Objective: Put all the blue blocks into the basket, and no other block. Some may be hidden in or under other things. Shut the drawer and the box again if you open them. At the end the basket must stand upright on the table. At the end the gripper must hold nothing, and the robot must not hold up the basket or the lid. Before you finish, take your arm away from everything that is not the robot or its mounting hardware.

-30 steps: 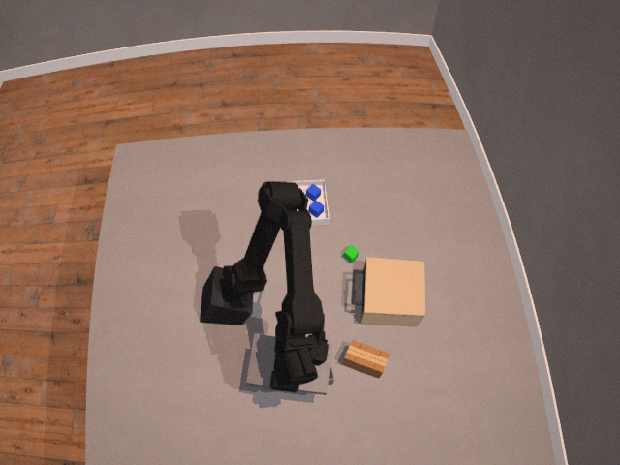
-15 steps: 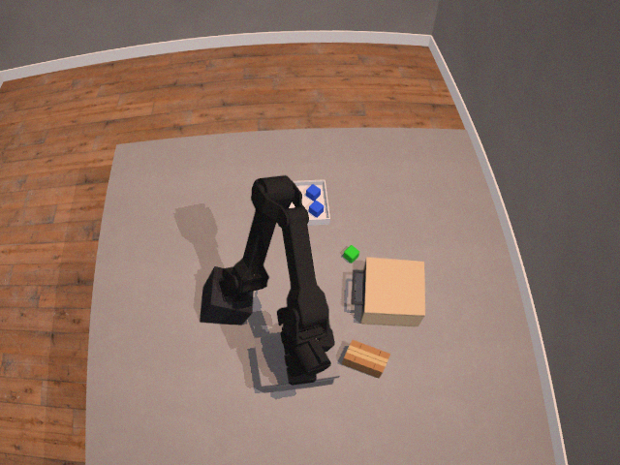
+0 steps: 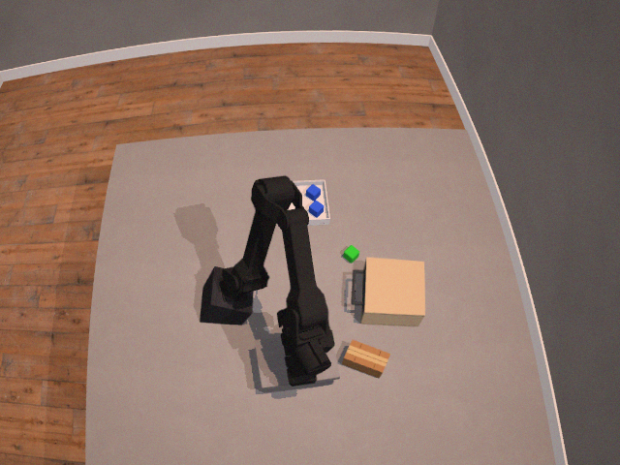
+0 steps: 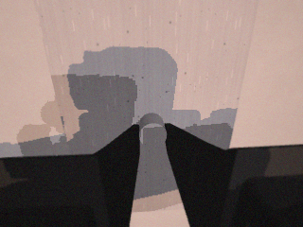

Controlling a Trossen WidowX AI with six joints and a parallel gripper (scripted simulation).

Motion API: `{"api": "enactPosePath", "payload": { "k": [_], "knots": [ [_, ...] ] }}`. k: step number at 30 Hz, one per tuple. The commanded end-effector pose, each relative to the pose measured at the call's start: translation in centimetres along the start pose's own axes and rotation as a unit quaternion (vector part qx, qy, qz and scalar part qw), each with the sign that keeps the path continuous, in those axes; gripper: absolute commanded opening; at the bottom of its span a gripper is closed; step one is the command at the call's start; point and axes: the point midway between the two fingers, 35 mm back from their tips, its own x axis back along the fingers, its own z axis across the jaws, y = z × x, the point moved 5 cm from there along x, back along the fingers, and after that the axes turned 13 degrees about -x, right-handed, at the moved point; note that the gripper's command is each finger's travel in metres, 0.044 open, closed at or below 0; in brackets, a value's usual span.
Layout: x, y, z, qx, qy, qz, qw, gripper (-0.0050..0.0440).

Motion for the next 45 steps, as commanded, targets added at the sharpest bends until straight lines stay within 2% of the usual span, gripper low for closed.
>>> {"api": "enactPosePath", "payload": {
  "k": [1,6,17,38,39,45],
  "knots": [
    [-1.0,-0.3,0.1,-0.003,0.002,0.004,1.000,0.0000],
    [-2.2,-0.6,0.2,-0.003,0.002,0.004,1.000,0.0000],
    [-2.2,-0.6,0.2,-0.003,0.002,0.004,1.000,0.0000],
    [-3.7,-0.6,0.2,-0.004,0.002,0.004,1.000,0.0000],
    [-3.7,-0.6,0.2,-0.004,0.002,0.004,1.000,0.0440],
    [-3.7,-0.6,0.2,-0.004,0.002,0.004,1.000,0.0440]
  ]
}}
